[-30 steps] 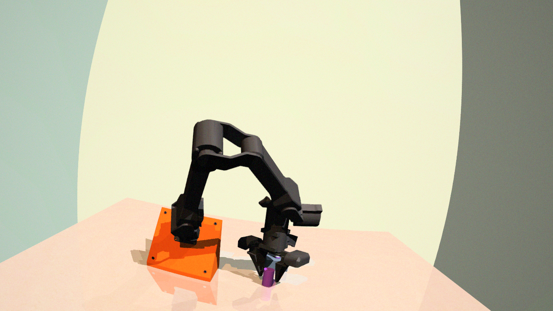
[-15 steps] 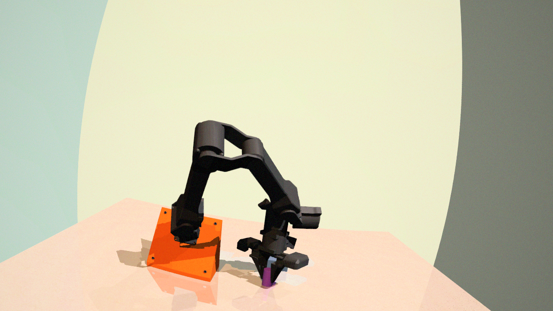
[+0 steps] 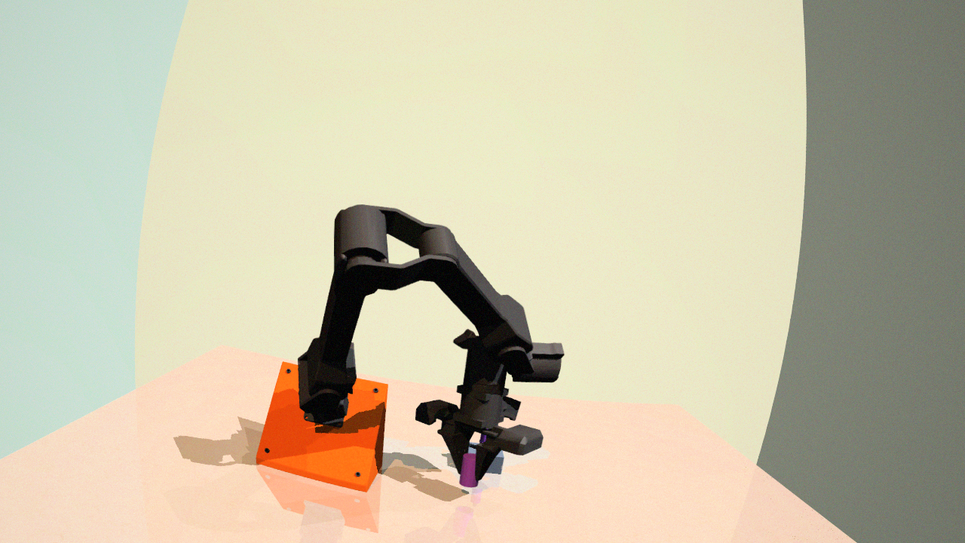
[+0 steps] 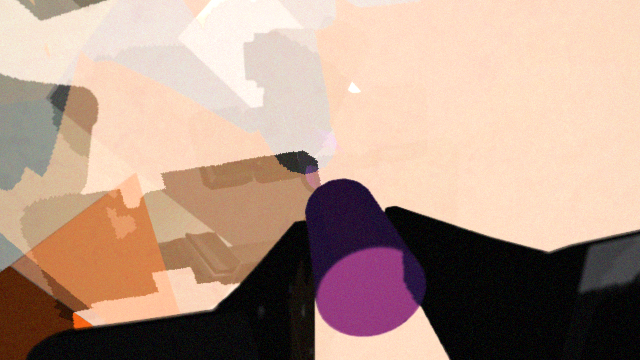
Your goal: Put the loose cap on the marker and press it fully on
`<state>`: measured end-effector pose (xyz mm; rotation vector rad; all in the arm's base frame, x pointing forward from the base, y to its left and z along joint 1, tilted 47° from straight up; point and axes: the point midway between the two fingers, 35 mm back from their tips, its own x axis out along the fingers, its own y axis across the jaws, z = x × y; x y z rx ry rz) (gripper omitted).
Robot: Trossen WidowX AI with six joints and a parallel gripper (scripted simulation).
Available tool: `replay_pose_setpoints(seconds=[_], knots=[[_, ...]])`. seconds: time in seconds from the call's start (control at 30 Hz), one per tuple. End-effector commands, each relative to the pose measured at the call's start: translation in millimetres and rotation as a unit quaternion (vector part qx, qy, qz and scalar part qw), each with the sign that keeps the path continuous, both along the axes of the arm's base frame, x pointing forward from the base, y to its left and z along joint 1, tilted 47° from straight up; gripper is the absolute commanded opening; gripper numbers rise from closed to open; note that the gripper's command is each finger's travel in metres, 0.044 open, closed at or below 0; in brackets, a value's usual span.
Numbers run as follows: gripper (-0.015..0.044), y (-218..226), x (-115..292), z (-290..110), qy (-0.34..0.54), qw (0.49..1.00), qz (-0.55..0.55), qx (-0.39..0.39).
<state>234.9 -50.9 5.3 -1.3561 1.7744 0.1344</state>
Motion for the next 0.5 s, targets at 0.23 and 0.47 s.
replay_pose_setpoints(seconds=[0.23, 0.47], knots=[[0.0, 19.9, 0.5, 18.5, -0.003, 1.0, -0.002, 0.002], [0.0, 26.8, 0.2, 24.5, -0.003, 1.0, -0.003, 0.001]])
